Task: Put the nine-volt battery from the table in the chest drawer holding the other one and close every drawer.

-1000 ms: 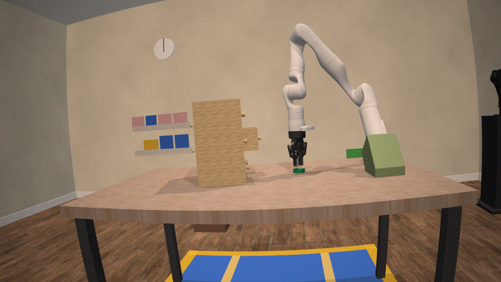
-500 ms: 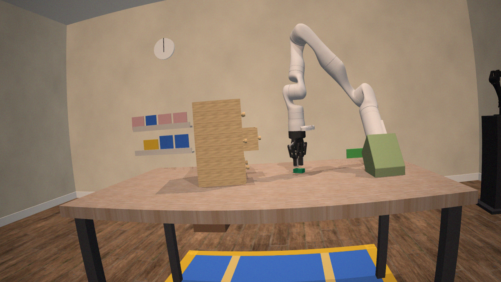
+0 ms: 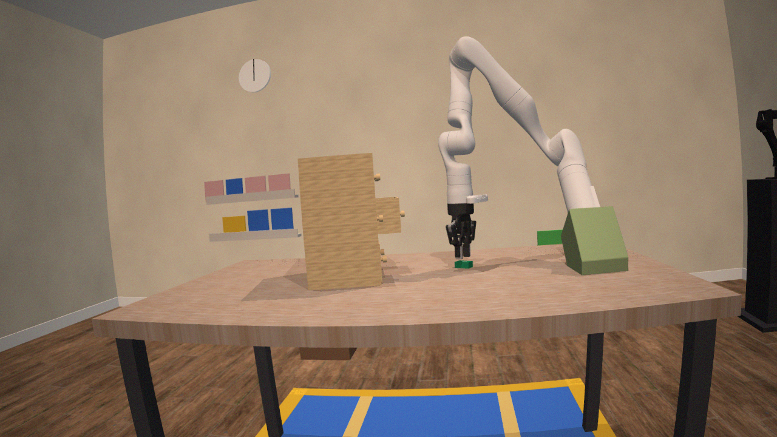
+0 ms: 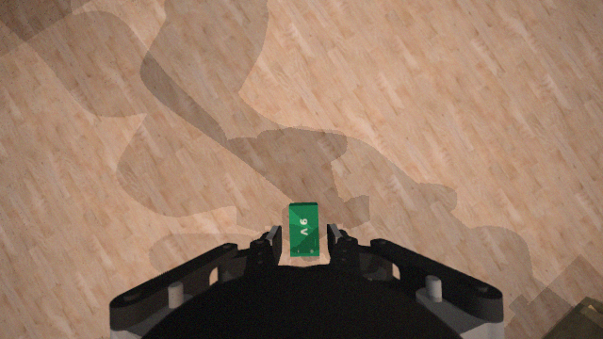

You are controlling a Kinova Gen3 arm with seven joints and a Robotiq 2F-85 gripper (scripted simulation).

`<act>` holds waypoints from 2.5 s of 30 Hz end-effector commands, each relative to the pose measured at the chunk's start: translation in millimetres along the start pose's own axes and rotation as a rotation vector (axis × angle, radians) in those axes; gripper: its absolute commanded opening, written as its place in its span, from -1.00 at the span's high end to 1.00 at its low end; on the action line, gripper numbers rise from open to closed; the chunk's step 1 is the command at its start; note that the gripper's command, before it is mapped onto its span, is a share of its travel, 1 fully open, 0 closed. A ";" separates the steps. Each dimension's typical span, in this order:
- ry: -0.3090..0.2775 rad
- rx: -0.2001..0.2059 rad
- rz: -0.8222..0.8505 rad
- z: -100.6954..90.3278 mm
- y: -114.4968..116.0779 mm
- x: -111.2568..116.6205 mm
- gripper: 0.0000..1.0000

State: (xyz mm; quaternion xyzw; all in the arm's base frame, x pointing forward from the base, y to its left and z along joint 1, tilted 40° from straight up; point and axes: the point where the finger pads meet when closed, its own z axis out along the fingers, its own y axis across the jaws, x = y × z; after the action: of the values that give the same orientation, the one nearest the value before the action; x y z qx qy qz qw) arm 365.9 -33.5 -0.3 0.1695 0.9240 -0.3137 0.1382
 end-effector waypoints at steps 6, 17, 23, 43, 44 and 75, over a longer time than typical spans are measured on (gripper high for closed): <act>0.000 -0.001 0.011 16.7 -0.6 0.9 0.15; 0.000 -0.002 0.011 24.0 -0.6 0.9 0.15; 0.000 -0.002 0.011 24.0 -0.6 0.9 0.15; 0.000 -0.002 0.011 24.0 -0.6 0.9 0.55; 0.000 -0.002 0.011 24.0 -0.6 0.9 0.55; 0.000 -0.001 0.011 -31.0 -0.9 0.6 0.55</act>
State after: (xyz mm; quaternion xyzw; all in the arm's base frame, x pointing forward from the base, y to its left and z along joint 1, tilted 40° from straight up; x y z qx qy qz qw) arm 358.6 -28.9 10.0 0.1793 0.9205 -0.3188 0.1377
